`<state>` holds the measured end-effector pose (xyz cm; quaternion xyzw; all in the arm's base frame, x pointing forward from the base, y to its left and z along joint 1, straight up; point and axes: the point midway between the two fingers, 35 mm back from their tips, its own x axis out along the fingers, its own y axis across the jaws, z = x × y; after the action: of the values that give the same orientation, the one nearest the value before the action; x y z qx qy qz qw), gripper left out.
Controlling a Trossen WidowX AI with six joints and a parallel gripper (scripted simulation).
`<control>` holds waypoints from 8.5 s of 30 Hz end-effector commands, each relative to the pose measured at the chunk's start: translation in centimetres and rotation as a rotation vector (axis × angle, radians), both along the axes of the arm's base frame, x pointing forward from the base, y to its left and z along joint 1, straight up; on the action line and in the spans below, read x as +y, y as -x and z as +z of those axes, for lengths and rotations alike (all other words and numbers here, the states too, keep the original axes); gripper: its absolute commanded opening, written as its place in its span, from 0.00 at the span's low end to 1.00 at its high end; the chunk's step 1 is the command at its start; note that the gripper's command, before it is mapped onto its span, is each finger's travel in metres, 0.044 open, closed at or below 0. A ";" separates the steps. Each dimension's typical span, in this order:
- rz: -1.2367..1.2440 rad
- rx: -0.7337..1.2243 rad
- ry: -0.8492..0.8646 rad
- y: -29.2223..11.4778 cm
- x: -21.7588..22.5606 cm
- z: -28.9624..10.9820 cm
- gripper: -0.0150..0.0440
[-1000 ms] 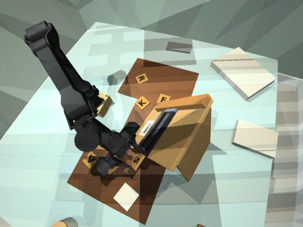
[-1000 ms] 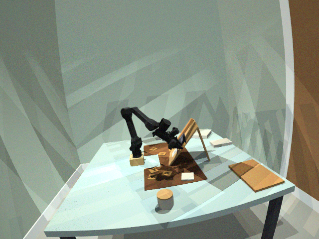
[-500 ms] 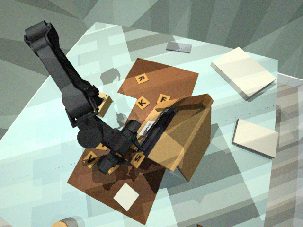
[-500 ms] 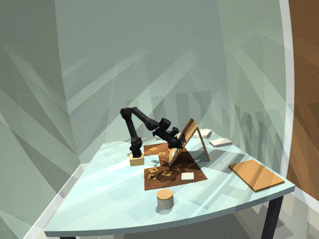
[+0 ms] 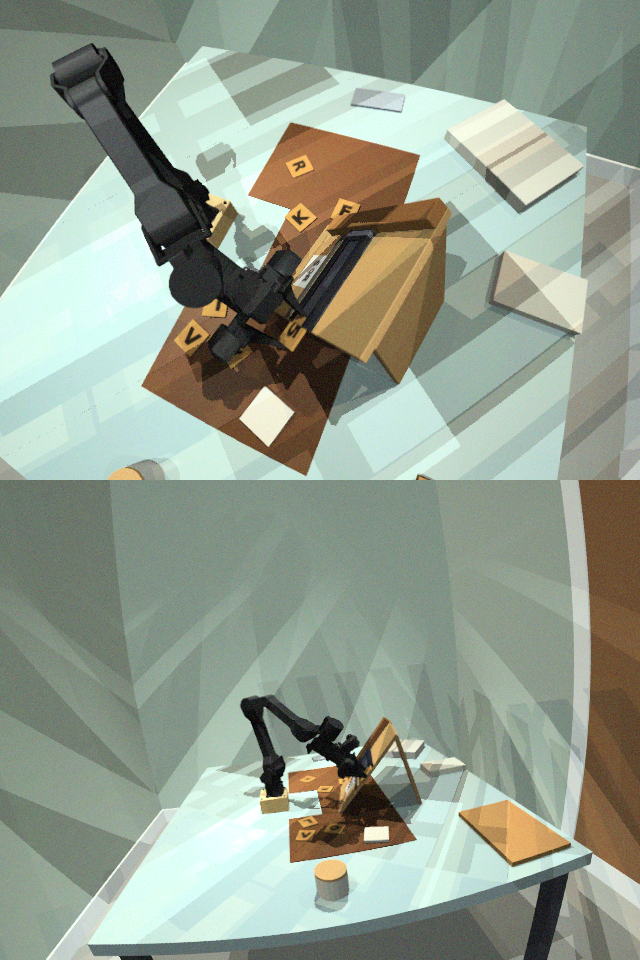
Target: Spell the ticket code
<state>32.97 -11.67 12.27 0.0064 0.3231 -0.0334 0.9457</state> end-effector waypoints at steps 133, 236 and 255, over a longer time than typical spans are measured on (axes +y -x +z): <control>-0.003 -0.001 -0.008 -0.5 6.9 -0.1 0.25; -0.003 -0.002 -0.013 -0.9 12.2 0.0 0.25; -0.003 -0.002 -0.014 -1.0 13.2 -0.1 0.25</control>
<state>33.94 1.35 12.22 0.0118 0.3223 -0.0315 0.9460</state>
